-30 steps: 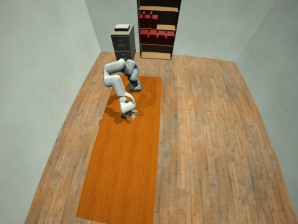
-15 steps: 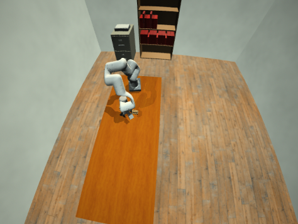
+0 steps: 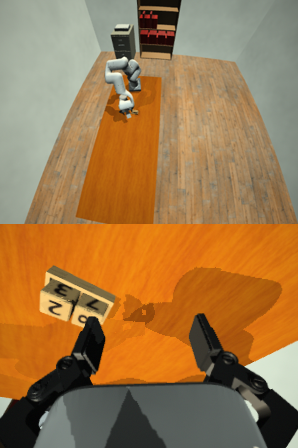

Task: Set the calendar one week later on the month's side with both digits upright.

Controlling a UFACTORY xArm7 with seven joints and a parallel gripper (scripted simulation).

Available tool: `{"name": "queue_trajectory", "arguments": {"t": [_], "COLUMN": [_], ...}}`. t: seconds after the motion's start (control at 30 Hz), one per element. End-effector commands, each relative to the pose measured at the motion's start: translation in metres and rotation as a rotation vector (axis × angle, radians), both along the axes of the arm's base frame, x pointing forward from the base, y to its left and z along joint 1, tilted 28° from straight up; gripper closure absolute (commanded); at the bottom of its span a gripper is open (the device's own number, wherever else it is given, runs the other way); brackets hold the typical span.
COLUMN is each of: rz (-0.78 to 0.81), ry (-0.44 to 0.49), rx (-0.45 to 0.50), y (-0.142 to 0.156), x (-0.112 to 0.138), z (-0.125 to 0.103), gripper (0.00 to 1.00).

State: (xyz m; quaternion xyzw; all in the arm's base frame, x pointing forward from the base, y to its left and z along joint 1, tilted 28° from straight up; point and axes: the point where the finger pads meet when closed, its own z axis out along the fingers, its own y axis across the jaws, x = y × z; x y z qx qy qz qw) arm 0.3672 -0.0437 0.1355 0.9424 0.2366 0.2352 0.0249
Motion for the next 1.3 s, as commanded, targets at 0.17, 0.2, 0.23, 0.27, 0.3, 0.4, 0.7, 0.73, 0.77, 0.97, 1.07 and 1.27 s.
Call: {"name": "queue_trajectory", "arguments": {"t": [0.17, 0.2, 0.23, 0.27, 0.3, 0.4, 0.7, 0.73, 0.77, 0.97, 1.07, 1.27], "rz": [-0.067, -0.101, -0.142, -0.186, -0.230, -0.251, -0.301, -0.336, -0.378, -0.483, -0.483, -0.573], "ry": [-0.004, -0.002, 0.001, 0.004, 0.007, 0.009, 0.012, 0.014, 0.017, 0.024, 0.024, 0.031], "rx": [0.025, 0.042, 0.063, 0.086, 0.109, 0.120, 0.146, 0.164, 0.186, 0.240, 0.240, 0.287], "y": [-0.001, -0.001, -0.001, -0.001, -0.001, -0.002, -0.002, -0.003, -0.003, -0.004, -0.004, -0.004], "x": [-0.016, -0.017, -0.017, -0.018, -0.019, -0.029, -0.039, -0.040, -0.041, -0.058, -0.062, -0.064], "z": [-0.009, -0.009, -0.010, -0.010, -0.011, -0.017, -0.023, -0.023, -0.024, -0.034, -0.036, -0.037], "gripper": [0.00, 0.00, 0.00, 0.00, 0.00, 0.00, 0.00, 0.00, 0.00, 0.00, 0.00, 0.00]}}
